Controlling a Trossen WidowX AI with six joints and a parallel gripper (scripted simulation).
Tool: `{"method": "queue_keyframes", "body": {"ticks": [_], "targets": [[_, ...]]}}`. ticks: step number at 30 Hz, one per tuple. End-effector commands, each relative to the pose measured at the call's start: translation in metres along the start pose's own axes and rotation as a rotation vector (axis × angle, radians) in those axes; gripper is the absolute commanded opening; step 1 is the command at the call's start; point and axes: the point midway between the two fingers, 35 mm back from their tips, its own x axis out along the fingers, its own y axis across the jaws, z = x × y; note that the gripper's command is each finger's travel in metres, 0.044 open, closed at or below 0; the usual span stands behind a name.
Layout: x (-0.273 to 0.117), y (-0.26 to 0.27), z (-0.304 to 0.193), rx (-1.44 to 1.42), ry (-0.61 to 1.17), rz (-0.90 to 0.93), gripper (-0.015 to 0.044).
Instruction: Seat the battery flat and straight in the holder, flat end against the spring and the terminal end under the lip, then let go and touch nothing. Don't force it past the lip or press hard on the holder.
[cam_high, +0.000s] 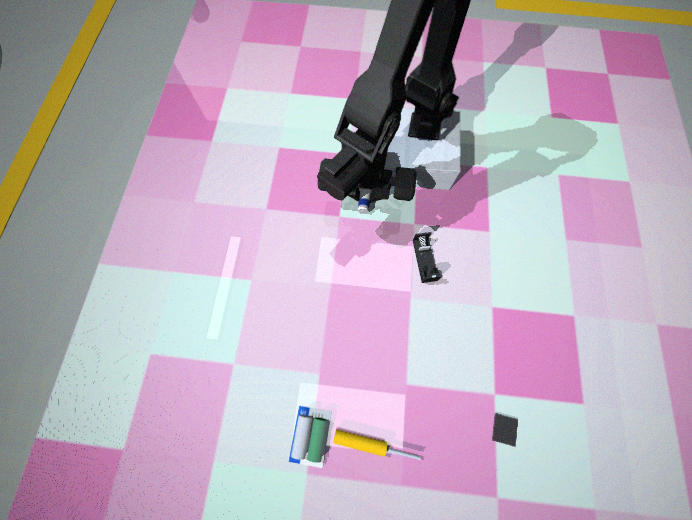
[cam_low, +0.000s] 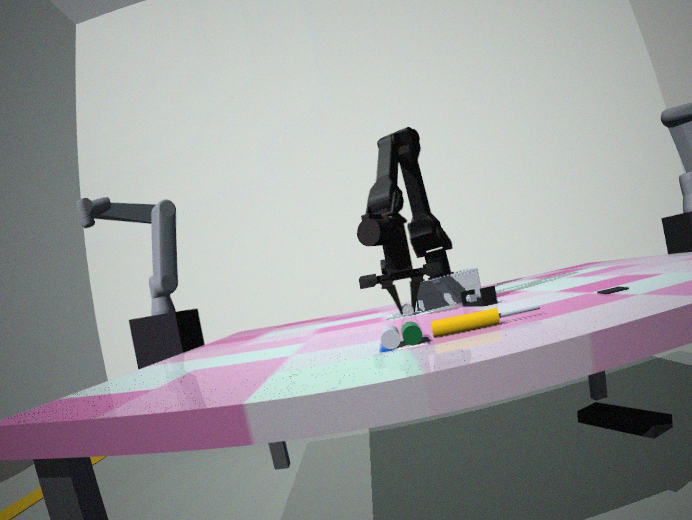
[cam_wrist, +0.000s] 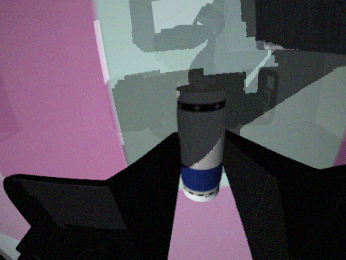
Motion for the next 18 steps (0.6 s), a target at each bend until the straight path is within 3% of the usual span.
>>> {"method": "queue_keyframes", "body": {"ticks": [1, 6, 11, 18], "targets": [[-0.009, 0.000, -0.001, -0.005, 0.001, -0.001, 0.0080], [-0.045, 0.000, -0.001, -0.005, 0.001, -0.001, 0.0080], [-0.050, 0.000, -0.001, -0.016, 0.001, -0.001, 0.0080], [-0.054, -0.009, -0.019, -0.415, 0.004, -0.003, 0.0080]]}}
